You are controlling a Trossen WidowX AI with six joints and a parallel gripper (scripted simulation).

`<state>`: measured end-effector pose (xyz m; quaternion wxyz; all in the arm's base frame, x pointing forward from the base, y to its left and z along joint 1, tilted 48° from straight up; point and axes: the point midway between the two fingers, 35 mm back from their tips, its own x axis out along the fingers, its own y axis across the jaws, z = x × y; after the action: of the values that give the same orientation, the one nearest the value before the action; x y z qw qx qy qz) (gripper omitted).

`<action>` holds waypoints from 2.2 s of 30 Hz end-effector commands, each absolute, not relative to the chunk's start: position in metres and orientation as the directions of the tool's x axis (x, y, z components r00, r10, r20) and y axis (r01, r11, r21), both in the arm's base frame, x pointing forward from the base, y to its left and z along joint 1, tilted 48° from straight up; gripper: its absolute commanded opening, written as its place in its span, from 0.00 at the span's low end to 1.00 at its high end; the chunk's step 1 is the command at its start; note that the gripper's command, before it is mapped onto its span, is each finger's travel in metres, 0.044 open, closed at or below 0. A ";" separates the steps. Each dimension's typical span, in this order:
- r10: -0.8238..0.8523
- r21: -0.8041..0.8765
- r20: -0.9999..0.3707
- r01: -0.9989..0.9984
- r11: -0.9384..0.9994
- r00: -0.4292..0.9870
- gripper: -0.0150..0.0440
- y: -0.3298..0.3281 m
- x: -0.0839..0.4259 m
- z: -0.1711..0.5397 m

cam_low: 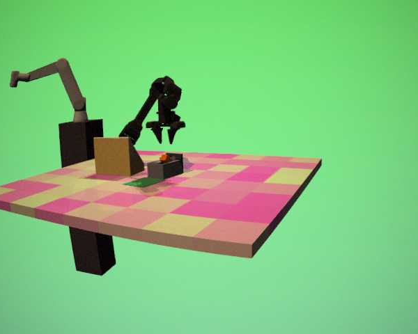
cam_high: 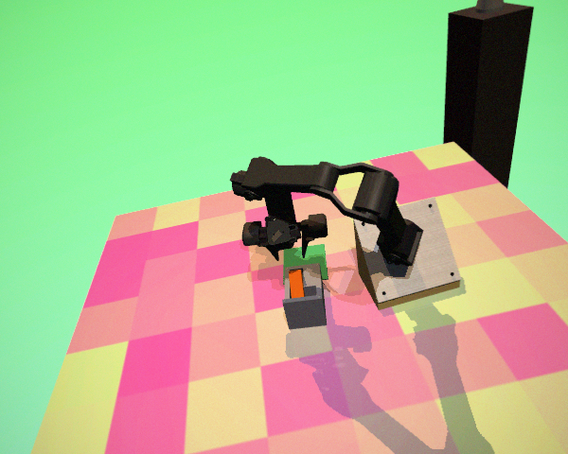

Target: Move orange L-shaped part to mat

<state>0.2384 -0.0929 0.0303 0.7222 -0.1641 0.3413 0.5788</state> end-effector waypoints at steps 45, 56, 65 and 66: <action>0.724 0.135 -0.684 -0.959 0.251 0.093 0.60 -0.040 0.245 -0.022; 0.724 0.135 -0.684 -0.959 0.251 0.093 0.37 -0.040 0.245 -0.022; 0.724 0.135 -0.684 -0.959 0.251 0.093 0.25 -0.040 0.245 -0.021; 0.724 0.135 -0.684 -0.958 0.251 0.093 0.25 -0.041 0.245 -0.021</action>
<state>0.2451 -0.0401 -0.0218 0.7182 -0.1768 0.3324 0.5852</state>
